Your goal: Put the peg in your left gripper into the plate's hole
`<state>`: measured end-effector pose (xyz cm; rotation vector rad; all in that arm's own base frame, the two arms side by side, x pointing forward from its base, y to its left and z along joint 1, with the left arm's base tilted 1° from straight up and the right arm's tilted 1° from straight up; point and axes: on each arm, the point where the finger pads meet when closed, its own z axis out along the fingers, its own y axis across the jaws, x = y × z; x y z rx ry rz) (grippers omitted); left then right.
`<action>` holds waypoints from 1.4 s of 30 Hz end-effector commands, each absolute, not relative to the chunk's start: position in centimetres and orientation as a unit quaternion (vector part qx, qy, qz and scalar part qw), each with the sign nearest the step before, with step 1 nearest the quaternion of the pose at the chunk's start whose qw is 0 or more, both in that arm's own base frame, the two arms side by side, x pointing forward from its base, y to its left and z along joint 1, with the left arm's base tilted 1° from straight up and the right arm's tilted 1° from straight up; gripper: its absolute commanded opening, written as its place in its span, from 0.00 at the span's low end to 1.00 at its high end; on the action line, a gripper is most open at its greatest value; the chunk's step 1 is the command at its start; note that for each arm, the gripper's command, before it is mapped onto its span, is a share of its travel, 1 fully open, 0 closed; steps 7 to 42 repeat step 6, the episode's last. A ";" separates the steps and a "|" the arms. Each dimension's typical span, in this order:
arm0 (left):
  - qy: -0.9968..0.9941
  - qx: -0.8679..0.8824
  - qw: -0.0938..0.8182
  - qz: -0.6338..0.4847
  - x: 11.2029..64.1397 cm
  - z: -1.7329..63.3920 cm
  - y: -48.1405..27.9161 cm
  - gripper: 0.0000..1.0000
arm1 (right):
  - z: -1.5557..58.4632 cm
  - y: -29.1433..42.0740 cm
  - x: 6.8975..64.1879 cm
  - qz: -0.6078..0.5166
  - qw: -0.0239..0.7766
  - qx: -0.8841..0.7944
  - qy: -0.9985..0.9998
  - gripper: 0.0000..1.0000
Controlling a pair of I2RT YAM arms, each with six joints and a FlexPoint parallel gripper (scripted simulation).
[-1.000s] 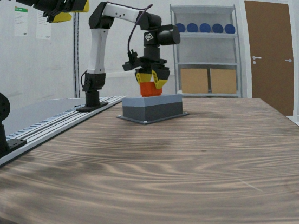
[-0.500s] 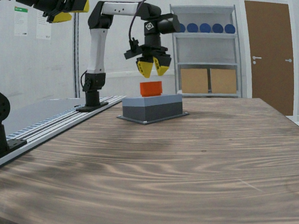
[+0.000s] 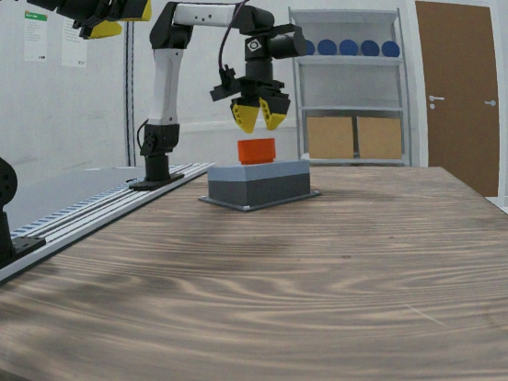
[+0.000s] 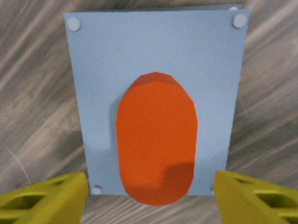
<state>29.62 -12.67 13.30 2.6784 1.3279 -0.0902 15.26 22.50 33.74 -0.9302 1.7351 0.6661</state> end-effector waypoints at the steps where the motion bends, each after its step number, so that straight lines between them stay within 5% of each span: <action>1: 0.440 0.895 0.069 -0.032 29.3 13.2 -12.6 0.70 | 32.7 22.4 15.3 0.270 0.496 -0.385 0.730 1.00; 42: 0.440 0.895 0.069 -0.032 29.3 13.2 -12.6 0.70 | 32.7 22.4 15.3 0.270 0.496 -0.385 0.730 1.00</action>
